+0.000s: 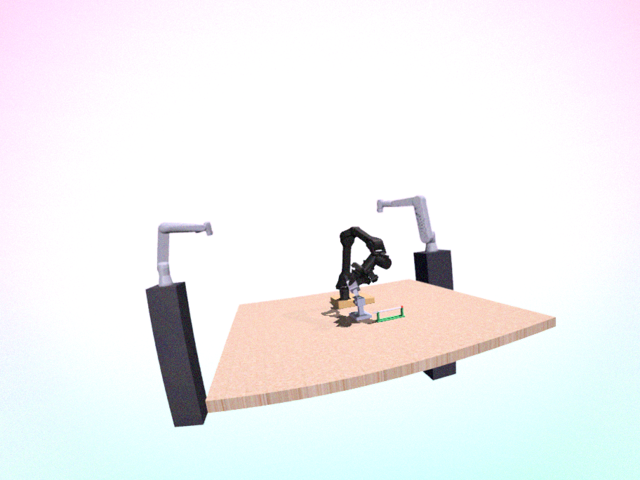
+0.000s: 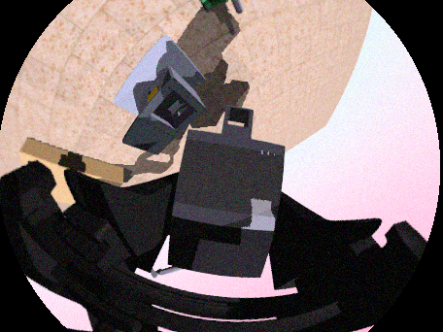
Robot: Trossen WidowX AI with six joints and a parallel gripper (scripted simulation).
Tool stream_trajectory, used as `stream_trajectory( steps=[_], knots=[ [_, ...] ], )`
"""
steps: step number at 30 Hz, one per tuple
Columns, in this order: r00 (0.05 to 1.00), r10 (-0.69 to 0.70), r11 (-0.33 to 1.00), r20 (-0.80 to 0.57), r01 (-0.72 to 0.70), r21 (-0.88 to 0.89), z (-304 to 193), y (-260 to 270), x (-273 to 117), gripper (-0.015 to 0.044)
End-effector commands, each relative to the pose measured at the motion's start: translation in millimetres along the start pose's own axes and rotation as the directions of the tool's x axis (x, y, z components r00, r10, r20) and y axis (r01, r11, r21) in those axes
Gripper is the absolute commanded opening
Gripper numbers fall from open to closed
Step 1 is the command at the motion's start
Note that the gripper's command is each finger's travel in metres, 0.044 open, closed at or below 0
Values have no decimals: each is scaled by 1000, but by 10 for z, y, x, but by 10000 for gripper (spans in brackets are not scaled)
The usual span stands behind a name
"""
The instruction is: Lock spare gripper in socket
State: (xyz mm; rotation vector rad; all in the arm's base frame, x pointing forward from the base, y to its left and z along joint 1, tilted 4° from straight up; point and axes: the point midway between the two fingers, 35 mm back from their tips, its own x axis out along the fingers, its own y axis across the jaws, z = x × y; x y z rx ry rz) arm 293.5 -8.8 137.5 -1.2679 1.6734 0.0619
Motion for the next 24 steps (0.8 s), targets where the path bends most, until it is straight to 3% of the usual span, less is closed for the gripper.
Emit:
stream_trajectory(
  steps=[1,16,24],
  knots=[
    [999,-38,991,-15,36,-130,-9,-17,-88,0],
    [986,-154,778,-64,82,-623,-39,26,-371,0],
    [984,-167,742,-69,79,-666,-39,33,-396,0]
  ],
)
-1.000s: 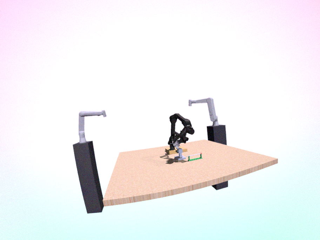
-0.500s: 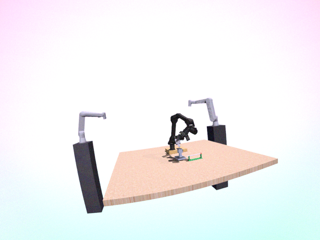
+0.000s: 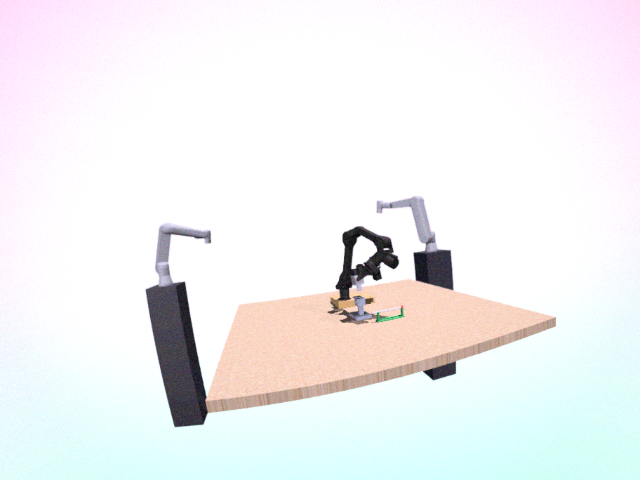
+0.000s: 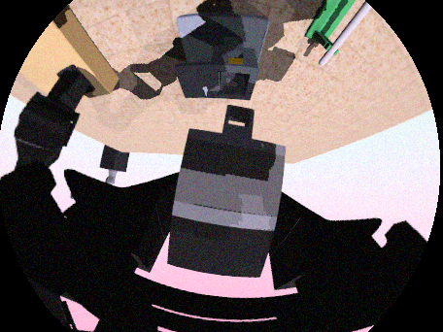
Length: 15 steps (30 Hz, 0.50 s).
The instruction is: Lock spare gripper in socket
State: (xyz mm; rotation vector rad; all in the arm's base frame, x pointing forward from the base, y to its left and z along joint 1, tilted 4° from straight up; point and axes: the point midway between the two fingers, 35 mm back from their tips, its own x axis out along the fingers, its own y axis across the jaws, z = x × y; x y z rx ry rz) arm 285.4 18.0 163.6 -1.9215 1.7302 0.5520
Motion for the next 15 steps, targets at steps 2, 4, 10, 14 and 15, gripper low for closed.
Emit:
stream_trajectory(
  steps=[2,4,10,14,15],
  knots=[
    [1000,-4,1000,-18,4,-28,2,-11,0,0],
    [1000,3,999,-26,-4,-43,33,-5,23,0],
    [999,17,997,-43,-21,-74,94,10,68,0],
    [999,20,997,-45,-24,-76,113,3,75,0],
    [999,23,996,-47,-27,-80,126,1,81,0]
  ],
)
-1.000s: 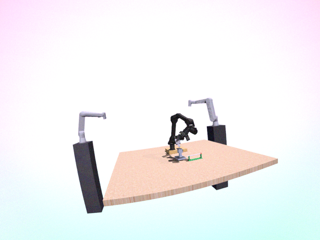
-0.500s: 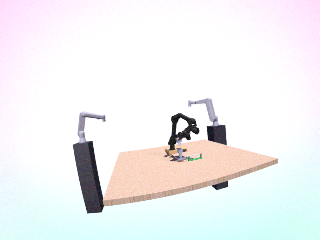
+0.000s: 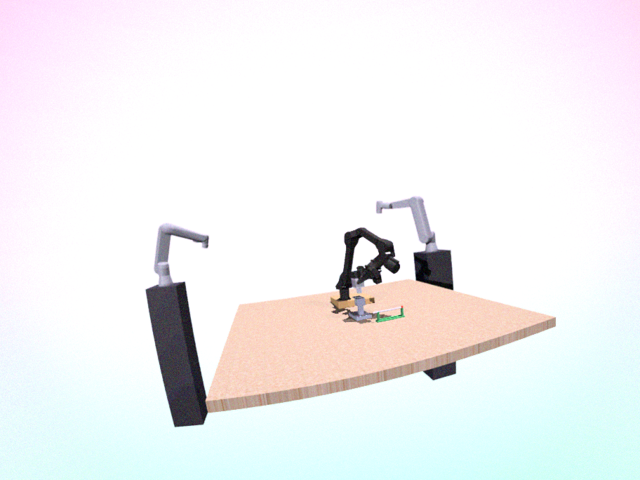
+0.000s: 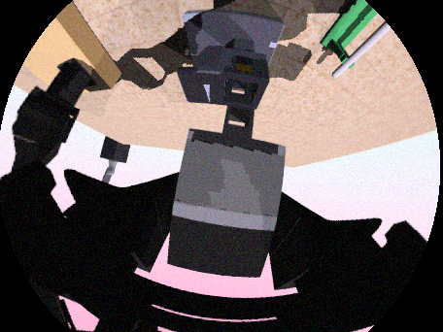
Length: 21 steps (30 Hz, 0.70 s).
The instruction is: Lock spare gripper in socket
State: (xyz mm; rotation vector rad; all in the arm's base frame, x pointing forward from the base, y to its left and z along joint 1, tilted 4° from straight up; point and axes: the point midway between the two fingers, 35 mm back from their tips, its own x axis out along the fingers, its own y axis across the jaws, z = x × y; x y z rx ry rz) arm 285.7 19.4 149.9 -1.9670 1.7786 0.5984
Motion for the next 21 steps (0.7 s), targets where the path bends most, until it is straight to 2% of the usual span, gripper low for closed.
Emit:
stream_trajectory(
  steps=[1,21],
  knots=[
    [1000,3,1000,-17,-3,-19,21,-12,16,0],
    [1000,13,999,-25,-14,-34,267,-7,163,0]
  ],
)
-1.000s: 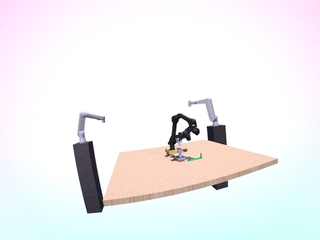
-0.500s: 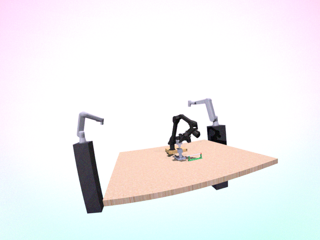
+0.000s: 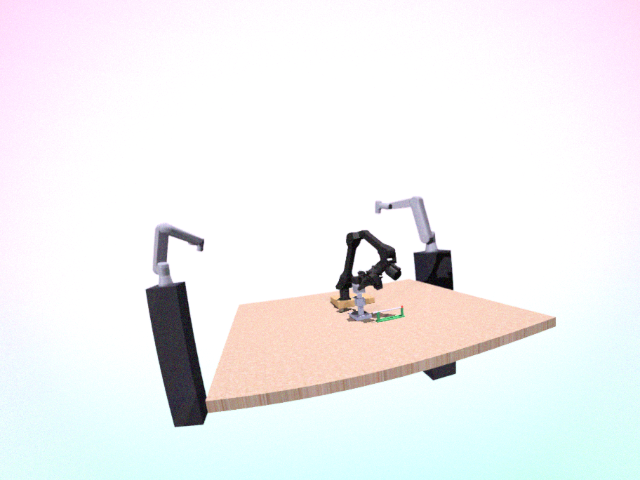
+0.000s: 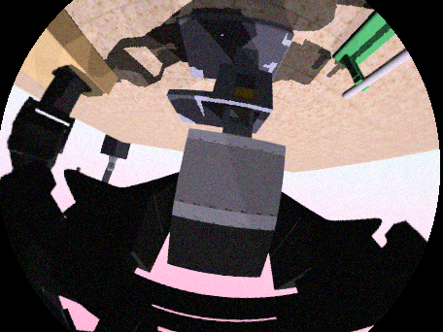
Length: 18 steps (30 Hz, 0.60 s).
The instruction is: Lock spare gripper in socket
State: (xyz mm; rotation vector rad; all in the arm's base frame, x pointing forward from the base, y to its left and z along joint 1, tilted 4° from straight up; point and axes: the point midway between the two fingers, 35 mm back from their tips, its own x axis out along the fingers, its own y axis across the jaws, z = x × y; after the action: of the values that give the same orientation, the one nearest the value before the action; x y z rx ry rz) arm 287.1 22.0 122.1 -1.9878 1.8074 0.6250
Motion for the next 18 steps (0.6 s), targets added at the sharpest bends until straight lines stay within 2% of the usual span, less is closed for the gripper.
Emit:
stream_trajectory(
  steps=[1,18],
  knots=[
    [1000,-3,1000,-8,3,1,37,2,30,0],
    [1000,-3,1000,-8,3,2,237,4,148,0]
  ],
)
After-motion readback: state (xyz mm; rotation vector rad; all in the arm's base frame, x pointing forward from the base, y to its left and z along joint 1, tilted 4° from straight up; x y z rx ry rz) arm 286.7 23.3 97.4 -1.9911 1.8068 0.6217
